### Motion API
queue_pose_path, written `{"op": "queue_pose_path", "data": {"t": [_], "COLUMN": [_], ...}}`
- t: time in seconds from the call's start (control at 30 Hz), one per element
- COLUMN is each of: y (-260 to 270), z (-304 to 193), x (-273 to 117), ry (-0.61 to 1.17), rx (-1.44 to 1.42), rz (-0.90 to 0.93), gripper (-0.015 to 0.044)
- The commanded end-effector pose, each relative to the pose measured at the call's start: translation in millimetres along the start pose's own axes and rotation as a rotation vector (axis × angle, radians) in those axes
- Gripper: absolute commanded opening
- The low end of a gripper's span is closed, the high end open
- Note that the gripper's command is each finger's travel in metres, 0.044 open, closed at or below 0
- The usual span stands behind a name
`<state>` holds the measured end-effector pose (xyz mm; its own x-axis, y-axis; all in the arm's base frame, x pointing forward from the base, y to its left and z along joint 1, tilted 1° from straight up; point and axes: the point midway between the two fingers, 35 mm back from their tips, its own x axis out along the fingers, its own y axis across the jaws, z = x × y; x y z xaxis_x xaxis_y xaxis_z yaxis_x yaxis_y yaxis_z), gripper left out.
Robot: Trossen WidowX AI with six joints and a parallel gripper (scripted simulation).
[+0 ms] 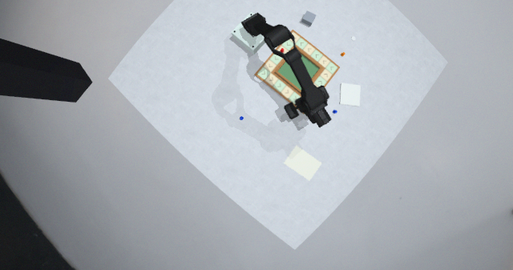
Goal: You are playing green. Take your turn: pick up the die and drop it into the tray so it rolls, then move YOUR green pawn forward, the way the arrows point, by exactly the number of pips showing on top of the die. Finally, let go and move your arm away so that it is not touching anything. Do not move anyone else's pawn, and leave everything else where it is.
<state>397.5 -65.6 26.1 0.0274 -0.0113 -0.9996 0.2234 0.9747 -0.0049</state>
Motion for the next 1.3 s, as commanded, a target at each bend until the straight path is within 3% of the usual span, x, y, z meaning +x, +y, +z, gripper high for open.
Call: {"op": "queue_pose_path", "data": {"t": [0.0,0.13,0.97,1.27], "y": [0.1,0.0,-0.1,0.8], "z": [4.3,4.0,3.9,7.6], "x": [11.7,33.3,51.7,44.8], "ry": [-0.004,-0.004,-0.003,-0.019], "rx": [0.000,0.000,0.000,0.001], "rz": [-0.003,-0.003,-0.003,0.001], "gripper": [0.0000,0.0000,0.0000,0.0236]}}
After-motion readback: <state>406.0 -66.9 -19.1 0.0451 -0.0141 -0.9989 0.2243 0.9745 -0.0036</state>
